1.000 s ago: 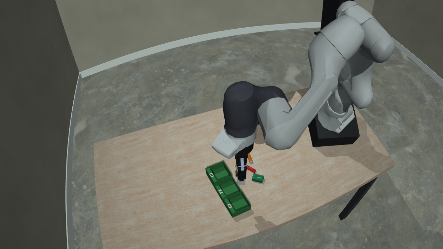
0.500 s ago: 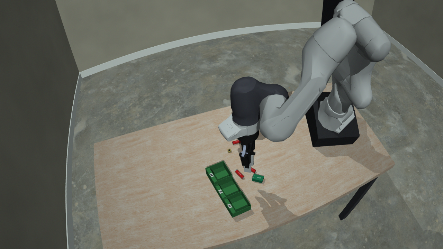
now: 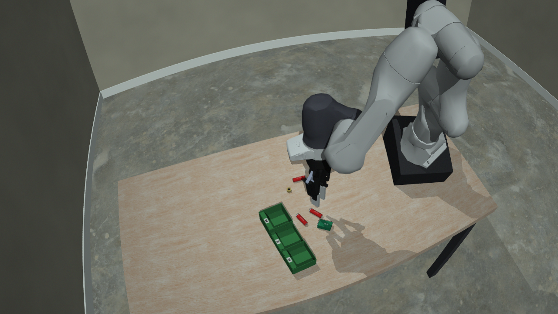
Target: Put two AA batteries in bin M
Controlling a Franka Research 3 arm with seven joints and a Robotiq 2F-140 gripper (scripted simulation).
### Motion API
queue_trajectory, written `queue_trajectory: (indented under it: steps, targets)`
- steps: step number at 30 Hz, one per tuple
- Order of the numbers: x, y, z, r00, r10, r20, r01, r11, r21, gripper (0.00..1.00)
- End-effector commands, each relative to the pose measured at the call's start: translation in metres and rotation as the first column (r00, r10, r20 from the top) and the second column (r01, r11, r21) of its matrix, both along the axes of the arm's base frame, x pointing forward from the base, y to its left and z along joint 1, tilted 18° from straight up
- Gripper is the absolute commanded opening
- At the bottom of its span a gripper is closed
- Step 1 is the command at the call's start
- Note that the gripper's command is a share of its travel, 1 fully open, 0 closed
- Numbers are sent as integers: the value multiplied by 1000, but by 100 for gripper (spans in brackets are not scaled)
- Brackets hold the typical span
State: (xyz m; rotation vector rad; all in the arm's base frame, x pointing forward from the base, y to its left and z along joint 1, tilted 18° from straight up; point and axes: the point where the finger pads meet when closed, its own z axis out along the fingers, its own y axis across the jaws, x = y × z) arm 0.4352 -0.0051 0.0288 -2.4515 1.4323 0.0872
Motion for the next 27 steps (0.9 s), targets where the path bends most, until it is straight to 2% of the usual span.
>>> queue_trajectory:
  steps: [1, 27]
  targets:
    - [10, -5, 1, 999, -33, 19, 33, 999, -9, 17]
    - [6, -1, 2, 999, -33, 19, 33, 999, -9, 17]
